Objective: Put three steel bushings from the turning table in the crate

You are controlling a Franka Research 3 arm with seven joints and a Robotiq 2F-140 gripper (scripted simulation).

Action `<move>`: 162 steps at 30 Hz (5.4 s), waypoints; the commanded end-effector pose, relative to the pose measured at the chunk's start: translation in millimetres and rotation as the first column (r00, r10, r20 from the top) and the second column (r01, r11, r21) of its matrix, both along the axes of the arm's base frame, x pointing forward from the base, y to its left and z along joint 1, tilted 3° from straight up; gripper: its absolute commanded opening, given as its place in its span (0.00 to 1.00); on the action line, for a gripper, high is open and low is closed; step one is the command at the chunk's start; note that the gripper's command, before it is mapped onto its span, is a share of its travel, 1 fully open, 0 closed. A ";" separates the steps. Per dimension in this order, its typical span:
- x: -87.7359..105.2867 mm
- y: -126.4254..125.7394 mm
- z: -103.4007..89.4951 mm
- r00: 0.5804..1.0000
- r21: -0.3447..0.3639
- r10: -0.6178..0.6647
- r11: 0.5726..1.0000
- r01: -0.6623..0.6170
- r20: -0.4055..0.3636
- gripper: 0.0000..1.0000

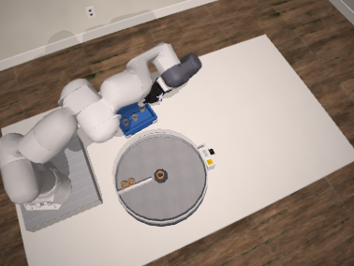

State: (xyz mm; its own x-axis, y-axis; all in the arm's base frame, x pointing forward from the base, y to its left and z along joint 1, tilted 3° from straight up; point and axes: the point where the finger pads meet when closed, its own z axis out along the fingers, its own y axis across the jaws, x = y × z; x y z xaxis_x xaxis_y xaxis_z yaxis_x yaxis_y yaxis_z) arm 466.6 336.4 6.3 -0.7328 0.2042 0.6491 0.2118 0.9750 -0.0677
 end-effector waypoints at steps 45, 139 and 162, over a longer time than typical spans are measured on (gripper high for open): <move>2.1 -1.7 -1.5 1.000 0.001 0.006 1.000 -0.006 0.004 0.00; 2.2 -4.8 -44.2 1.000 0.001 0.006 1.000 -0.006 0.004 0.00; 2.2 -4.4 -49.7 1.000 0.001 0.006 1.000 -0.006 0.004 0.00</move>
